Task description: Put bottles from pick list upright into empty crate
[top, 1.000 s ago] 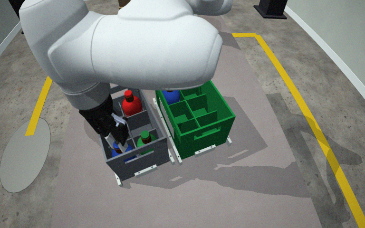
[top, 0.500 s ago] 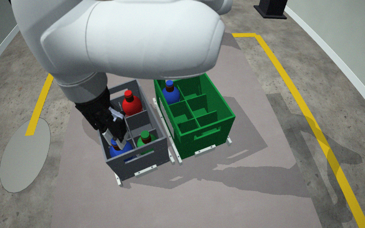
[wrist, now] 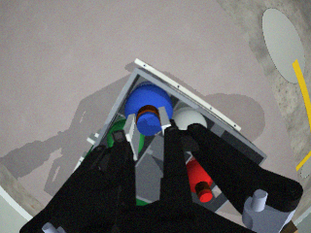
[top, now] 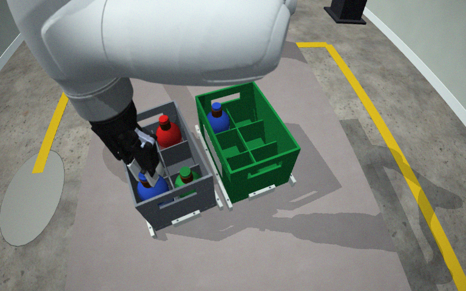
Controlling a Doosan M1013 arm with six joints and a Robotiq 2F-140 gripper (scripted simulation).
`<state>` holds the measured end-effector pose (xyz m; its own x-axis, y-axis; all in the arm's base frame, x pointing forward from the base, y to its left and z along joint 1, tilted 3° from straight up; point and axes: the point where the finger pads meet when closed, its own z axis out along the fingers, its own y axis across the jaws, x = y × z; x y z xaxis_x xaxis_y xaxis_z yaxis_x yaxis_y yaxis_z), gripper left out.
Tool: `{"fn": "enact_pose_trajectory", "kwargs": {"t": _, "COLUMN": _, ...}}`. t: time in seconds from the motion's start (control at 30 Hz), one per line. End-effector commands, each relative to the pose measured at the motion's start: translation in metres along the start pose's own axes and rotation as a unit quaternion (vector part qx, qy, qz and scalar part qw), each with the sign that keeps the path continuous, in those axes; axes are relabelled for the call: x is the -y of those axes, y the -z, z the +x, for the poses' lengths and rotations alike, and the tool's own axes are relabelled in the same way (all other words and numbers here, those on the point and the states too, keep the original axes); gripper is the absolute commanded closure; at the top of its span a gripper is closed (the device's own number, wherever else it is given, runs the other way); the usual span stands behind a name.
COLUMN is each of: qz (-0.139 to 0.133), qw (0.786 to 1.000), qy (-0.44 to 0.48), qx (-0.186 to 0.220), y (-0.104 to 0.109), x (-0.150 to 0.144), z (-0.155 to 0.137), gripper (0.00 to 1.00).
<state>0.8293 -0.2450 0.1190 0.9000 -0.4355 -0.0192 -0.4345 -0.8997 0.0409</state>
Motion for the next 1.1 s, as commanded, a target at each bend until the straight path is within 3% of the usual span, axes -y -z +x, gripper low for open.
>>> {"fn": "enact_pose_trajectory", "kwargs": {"t": 0.0, "qz": 0.0, "qw": 1.0, "qy": 0.0, "qx": 0.0, "y": 0.007, "x": 0.0, "z": 0.0, "gripper": 1.0}}
{"fn": "enact_pose_trajectory", "kwargs": {"t": 1.07, "qz": 0.0, "qw": 1.0, "qy": 0.0, "qx": 0.0, "y": 0.053, "x": 0.0, "z": 0.0, "gripper": 1.0}}
